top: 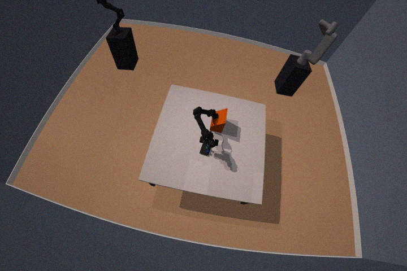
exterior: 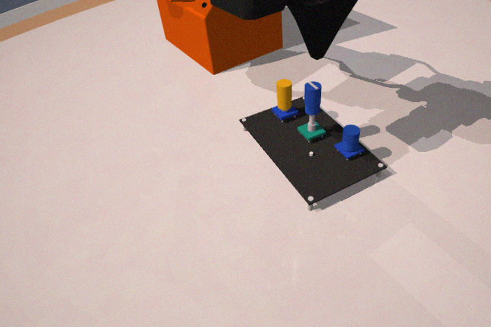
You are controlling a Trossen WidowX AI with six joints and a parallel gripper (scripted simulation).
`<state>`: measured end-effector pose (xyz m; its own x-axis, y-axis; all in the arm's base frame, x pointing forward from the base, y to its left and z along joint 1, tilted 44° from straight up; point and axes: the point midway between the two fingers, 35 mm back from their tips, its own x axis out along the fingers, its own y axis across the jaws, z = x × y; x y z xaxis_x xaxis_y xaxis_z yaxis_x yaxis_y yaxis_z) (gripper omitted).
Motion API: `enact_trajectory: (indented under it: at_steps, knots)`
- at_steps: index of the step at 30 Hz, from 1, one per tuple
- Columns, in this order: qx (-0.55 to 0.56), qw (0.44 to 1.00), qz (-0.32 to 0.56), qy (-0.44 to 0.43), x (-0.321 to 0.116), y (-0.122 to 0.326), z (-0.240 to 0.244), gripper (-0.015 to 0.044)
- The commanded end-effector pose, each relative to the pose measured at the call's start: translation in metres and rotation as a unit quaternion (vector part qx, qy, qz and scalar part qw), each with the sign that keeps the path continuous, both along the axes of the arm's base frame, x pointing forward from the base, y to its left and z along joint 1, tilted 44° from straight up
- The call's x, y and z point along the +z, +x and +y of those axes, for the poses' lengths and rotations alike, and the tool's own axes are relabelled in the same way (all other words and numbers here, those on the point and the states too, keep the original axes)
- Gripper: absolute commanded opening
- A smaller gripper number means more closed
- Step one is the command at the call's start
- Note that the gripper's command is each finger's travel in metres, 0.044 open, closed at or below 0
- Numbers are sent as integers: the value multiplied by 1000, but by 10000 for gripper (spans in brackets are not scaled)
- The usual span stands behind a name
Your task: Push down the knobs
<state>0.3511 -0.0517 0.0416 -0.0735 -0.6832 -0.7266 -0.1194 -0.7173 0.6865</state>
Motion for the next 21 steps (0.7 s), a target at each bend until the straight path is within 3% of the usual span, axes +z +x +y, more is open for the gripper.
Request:
enact_trajectory:
  at_steps: [1,21]
  knots:
    - [1,1000,8,-2,-6,-4,-6,0]
    - [1,1000,8,-3,-21,-6,-21,0]
